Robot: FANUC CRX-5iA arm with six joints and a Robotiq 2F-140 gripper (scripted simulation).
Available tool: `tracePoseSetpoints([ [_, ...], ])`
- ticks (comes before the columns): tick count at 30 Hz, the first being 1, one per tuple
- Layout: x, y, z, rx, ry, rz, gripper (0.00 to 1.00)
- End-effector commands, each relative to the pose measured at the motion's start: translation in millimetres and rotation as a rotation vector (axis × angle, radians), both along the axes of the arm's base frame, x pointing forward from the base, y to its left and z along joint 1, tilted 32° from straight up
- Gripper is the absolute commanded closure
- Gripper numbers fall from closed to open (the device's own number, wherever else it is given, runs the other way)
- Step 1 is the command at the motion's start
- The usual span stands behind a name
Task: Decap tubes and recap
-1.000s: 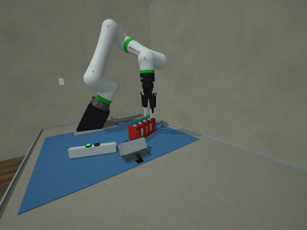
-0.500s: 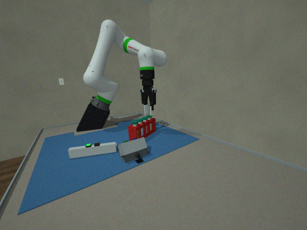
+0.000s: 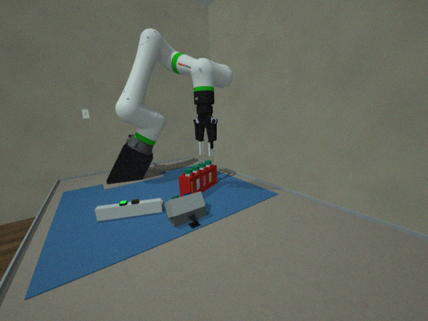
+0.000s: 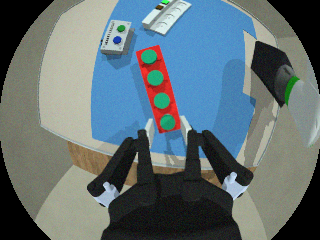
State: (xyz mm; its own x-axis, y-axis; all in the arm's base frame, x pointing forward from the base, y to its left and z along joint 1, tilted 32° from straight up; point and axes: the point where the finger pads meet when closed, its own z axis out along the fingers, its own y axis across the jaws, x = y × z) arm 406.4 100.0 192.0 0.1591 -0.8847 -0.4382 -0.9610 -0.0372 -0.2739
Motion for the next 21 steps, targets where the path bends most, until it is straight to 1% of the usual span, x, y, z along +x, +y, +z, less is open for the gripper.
tracePoseSetpoints([
  [1,7.4,-20.4,-8.4,-0.045,-0.115,0.215,0.65],
  [2,10.0,-27.6,-11.8,-0.062,-0.148,0.276,0.65],
  [3,10.0,-27.6,-11.8,-0.064,-0.154,0.287,0.65],
  [4,12.6,-34.8,-15.1,-0.079,-0.186,0.344,0.65],
  [7,17.8,-49.2,-21.7,-0.080,-0.188,0.348,0.65],
  [9,17.8,-49.2,-21.7,-0.080,-0.188,0.348,0.65],
  [13,28.2,-77.9,-35.0,-0.080,-0.188,0.348,0.65],
  [14,29.5,-81.3,-36.6,-0.080,-0.188,0.348,0.65],
  [21,29.5,-81.3,-36.6,-0.080,-0.188,0.348,0.65],
])
